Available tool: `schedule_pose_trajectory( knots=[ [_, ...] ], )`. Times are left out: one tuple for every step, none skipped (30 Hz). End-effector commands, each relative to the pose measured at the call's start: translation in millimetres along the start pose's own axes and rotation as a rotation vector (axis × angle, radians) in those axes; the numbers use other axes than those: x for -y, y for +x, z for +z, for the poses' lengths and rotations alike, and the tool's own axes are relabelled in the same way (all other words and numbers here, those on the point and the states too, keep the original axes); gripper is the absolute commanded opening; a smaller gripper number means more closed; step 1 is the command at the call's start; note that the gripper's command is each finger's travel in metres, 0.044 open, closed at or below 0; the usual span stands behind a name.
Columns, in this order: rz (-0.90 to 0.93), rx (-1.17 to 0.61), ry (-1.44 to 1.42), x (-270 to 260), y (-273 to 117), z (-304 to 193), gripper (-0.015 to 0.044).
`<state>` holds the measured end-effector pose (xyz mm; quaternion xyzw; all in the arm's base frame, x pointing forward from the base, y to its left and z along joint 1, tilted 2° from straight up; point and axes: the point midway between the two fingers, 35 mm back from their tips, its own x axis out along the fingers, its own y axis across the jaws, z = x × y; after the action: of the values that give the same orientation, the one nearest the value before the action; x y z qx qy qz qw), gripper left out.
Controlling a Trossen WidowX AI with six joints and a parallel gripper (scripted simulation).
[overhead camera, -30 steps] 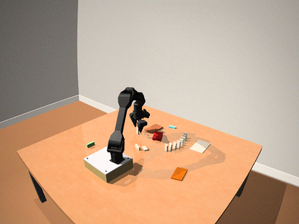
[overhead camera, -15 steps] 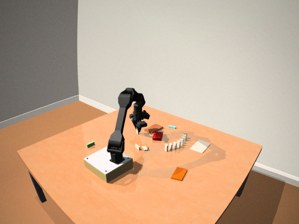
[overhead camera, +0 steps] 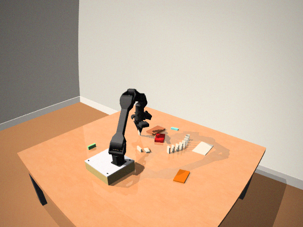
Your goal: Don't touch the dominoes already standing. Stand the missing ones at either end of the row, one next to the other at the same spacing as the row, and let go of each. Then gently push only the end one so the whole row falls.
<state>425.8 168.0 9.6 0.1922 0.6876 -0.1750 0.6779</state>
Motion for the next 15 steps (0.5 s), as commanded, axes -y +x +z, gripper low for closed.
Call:
schedule_pose_trajectory(
  knots=[
    [0.017, 0.012, 0.002, -7, -49, 5, 0.0107],
    [0.017, 0.013, 0.001, -6, -63, 5, 0.0107],
    [0.017, 0.013, 0.001, -5, -77, 5, 0.0107],
    [0.017, 0.013, 0.000, -4, -91, 4, 0.0107],
    [0.017, 0.014, -0.001, -2, -104, 2, 0.0107],
    [0.017, 0.014, -0.001, 0, -116, 1, 0.0107],
    [0.016, 0.014, -0.001, 1, -122, 0, 0.0107],
    [0.016, 0.014, -0.002, 2, -125, -1, 0.0107],
    [0.016, 0.014, -0.002, 2, -125, -1, 0.0107],
    [0.016, 0.014, -0.002, 2, -125, -1, 0.0107],
    [0.016, 0.014, -0.002, 2, -125, -1, 0.0107],
    [0.016, 0.014, -0.002, 2, -125, -1, 0.0107],
    [0.016, 0.014, -0.001, 4, -125, 1, 0.0107],
    [0.016, 0.015, -0.001, 11, -126, 6, 0.0107],
    [0.014, 0.015, -0.001, 23, -127, 14, 0.0107]
  ],
)
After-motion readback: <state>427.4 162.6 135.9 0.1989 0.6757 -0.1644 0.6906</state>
